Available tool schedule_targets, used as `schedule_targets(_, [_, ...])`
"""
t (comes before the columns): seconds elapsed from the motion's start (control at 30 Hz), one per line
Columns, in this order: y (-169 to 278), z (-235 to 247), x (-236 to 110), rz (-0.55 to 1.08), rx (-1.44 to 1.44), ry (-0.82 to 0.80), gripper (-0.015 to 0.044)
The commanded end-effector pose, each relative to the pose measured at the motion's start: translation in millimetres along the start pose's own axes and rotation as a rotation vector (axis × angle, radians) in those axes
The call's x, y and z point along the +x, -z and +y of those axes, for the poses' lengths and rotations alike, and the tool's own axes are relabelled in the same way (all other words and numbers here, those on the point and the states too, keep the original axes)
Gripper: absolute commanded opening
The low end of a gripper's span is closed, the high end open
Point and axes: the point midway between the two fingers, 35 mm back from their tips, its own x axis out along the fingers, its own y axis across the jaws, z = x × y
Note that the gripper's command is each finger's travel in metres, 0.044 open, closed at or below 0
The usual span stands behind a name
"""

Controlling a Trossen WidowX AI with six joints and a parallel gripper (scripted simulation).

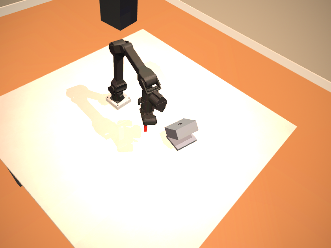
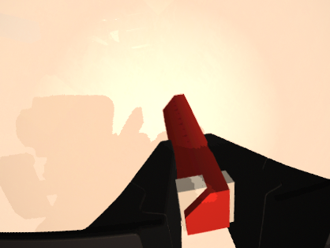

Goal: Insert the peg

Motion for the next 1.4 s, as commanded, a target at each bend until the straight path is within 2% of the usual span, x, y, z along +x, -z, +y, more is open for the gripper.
schedule_targets(0.0, [-4.2,2.2,-1.5,0.004,-0.065,0.018,0.0000])
schedule_targets(1.37, [-51.5,20.3,-19.6,0.016,-0.639,0.169,0.0000])
